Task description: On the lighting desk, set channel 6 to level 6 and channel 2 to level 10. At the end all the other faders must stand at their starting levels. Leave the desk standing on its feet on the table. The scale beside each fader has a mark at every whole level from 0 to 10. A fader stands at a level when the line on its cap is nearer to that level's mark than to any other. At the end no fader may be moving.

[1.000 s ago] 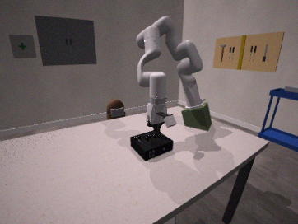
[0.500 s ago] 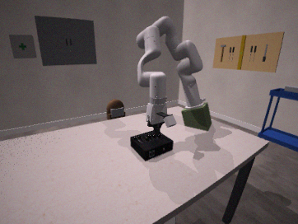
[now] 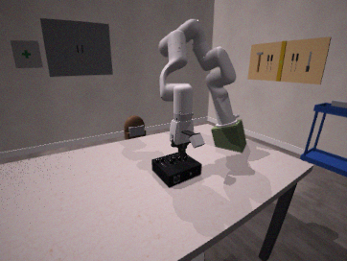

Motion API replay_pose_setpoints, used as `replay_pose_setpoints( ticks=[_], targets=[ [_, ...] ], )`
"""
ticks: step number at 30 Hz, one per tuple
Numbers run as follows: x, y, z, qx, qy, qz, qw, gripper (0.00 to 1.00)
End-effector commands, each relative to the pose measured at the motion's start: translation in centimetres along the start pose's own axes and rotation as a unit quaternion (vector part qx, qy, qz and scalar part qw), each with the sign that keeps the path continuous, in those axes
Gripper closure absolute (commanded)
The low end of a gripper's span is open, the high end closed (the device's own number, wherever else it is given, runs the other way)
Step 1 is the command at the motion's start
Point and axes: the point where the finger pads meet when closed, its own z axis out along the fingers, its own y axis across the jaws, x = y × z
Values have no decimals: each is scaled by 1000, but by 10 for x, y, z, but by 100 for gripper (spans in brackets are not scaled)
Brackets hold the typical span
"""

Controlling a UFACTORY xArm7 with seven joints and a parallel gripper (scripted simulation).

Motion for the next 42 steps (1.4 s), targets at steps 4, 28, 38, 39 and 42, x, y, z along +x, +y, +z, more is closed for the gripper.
replay_pose_setpoints(
  ticks=[4, 28, 38, 39, 42],
  targets=[
    [0, 1, -4, -2, 1, 0, 1000, 100],
    [0, 1, -41, -2, 1, 0, 1000, 100],
    [-2, 8, -41, -2, 1, 0, 1000, 100],
    [-8, 20, -41, -2, 1, 0, 1000, 100],
    [-25, 54, -39, -2, 1, 0, 1000, 100]
  ],
)
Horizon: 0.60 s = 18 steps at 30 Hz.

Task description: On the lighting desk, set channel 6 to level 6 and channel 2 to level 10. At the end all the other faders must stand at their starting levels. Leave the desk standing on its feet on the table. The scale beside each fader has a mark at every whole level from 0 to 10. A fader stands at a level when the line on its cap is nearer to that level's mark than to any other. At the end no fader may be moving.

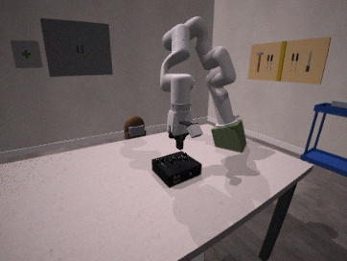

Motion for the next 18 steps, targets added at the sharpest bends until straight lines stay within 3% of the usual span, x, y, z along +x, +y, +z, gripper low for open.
replay_pose_setpoints(
  ticks=[1, 4, 18],
  targets=[
    [-20, 45, 1, -1, 1, 2, 1000, 100],
    [-37, 71, 2, -2, 1, 2, 1000, 100],
    [-41, 77, 3, -2, 1, 2, 1000, 100]
  ],
)
